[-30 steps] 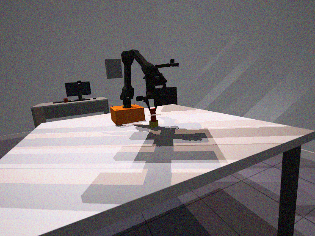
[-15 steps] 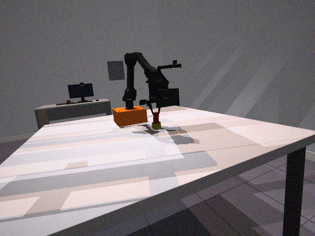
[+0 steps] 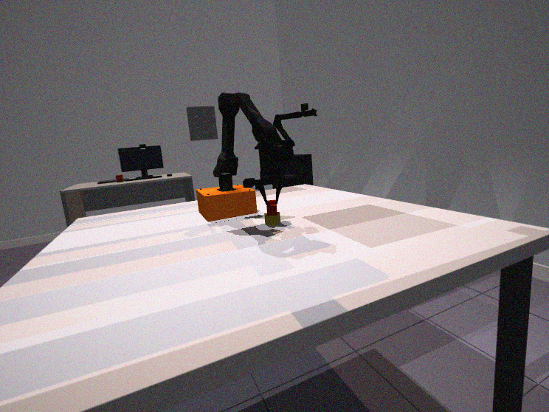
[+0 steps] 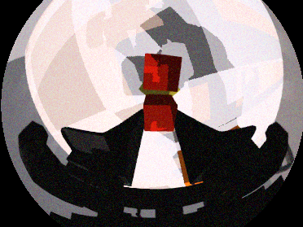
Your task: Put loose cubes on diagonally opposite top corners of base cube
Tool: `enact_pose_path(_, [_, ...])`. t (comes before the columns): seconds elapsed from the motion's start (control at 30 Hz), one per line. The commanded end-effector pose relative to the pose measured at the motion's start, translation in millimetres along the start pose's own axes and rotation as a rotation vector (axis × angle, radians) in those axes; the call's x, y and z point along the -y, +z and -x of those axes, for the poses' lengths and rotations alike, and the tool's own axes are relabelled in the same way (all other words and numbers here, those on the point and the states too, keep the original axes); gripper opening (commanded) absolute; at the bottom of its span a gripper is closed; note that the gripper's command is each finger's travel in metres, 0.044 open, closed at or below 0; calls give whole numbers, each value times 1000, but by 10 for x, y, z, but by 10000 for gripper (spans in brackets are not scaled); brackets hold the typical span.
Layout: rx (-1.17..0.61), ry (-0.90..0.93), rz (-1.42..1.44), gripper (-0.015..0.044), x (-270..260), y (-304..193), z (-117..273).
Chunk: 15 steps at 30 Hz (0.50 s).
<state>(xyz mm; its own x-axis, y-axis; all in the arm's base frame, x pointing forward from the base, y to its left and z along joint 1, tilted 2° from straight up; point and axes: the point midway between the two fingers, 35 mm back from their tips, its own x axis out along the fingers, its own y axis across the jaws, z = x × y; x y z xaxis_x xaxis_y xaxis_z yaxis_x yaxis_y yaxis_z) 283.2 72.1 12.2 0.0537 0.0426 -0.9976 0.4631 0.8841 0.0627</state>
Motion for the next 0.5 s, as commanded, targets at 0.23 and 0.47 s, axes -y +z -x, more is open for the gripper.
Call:
enact_pose_path(0.23, [-2,-7,1,105,13,-6,-26])
enact_pose_path(0.47, [-2,-7,0,105,13,-6,-37])
